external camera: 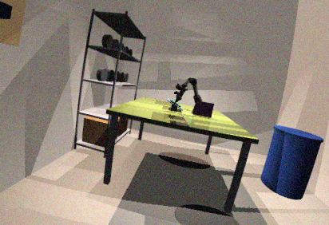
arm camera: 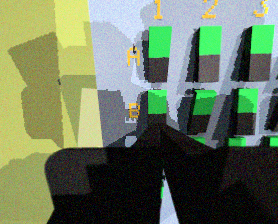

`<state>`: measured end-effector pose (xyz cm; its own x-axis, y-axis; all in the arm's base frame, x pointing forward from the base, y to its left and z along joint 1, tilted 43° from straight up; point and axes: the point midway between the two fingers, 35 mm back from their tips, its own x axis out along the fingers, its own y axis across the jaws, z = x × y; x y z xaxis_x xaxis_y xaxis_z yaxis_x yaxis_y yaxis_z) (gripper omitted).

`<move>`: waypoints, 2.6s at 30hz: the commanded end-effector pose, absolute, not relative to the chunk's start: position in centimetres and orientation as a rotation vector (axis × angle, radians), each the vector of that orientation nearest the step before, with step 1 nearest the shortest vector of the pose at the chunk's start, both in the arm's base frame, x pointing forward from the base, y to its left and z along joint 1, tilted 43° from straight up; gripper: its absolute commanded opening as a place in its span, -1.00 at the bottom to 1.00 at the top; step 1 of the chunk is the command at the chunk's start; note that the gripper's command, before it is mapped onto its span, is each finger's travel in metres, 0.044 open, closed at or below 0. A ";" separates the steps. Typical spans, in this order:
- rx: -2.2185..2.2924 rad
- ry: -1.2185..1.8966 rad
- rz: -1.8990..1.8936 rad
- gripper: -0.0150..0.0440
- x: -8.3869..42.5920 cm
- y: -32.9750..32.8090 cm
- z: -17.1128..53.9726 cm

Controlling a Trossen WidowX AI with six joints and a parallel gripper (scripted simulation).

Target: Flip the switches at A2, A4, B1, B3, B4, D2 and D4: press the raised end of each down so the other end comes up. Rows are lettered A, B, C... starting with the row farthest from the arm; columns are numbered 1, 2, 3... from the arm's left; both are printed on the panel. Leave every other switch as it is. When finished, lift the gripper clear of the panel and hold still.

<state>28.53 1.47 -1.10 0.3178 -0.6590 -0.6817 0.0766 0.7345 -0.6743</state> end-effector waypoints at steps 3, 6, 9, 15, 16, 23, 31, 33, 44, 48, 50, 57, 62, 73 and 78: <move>-0.604 1.157 -0.524 -0.49 28.5 1.4 -1.1; -0.604 1.157 -0.524 -0.49 28.5 1.4 -1.1; -0.604 1.157 -0.524 -0.49 28.5 1.3 -1.1; -0.604 1.157 -0.524 -0.49 28.6 1.3 -1.2; -0.604 1.157 -0.524 -0.49 28.6 1.3 -1.2; -0.604 1.157 -0.524 -0.49 28.6 1.2 -1.3; -0.604 1.157 -0.524 -0.49 28.6 1.1 -1.3; -0.604 1.157 -0.524 -0.49 28.6 1.1 -1.4; -0.604 1.157 -0.524 -0.49 28.7 1.0 -1.5; -0.604 1.157 -0.524 -0.49 28.7 1.0 -1.5; -0.604 1.157 -0.524 -0.49 28.7 1.0 -1.5; -0.593 1.172 -0.522 -0.49 28.0 3.4 0.5; -0.597 1.184 -0.531 -0.49 26.9 5.4 2.9; -0.601 1.184 -0.533 -0.49 26.4 0.6 7.4; -0.602 1.172 -0.527 -0.49 27.0 -0.6 6.1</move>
<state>26.98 0.70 6.98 0.3069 -0.6572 -0.6884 0.0753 0.7378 -0.6708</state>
